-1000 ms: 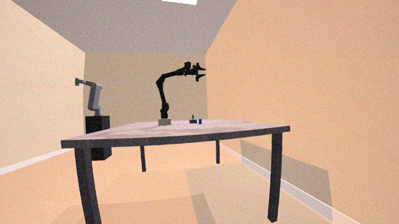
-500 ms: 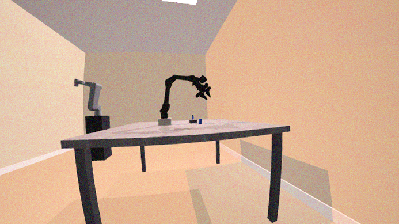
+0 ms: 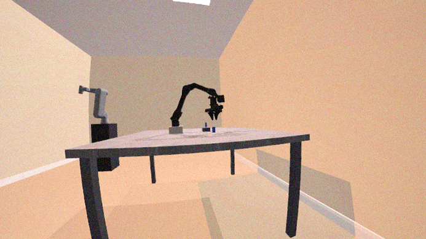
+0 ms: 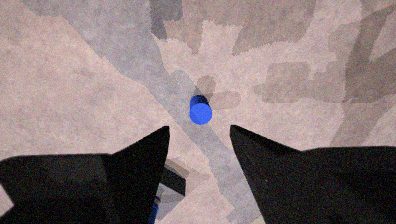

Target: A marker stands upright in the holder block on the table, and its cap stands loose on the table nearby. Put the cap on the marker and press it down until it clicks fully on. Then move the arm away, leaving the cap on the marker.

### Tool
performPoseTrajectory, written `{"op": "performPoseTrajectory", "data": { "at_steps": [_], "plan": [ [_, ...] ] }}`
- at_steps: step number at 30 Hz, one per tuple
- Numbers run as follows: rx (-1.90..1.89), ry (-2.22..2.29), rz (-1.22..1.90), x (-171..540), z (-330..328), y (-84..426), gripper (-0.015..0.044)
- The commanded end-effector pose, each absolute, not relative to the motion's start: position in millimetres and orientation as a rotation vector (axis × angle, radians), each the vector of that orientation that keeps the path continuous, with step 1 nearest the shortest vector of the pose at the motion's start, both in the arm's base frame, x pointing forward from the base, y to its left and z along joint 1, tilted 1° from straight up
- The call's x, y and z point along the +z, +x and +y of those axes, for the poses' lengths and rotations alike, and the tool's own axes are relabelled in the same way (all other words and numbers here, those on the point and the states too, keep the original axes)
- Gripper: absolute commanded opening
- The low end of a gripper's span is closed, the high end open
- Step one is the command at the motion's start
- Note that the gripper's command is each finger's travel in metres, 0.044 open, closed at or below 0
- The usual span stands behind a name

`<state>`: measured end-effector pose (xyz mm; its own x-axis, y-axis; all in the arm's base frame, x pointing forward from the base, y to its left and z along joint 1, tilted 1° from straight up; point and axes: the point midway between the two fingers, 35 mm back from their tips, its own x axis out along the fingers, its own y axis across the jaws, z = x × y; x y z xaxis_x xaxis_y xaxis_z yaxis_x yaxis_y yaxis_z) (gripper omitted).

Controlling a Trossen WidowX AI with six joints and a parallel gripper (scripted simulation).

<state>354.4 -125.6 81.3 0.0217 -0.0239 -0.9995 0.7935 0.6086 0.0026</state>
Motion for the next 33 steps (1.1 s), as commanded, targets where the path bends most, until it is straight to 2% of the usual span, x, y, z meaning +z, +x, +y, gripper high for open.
{"op": "performPoseTrajectory", "data": {
  "at_steps": [1,33],
  "plan": [
    [-0.718,0.701,1.442,54,-124,349,0.0248],
    [-0.718,0.701,1.442,5,-124,348,0.0248]
  ]
}}
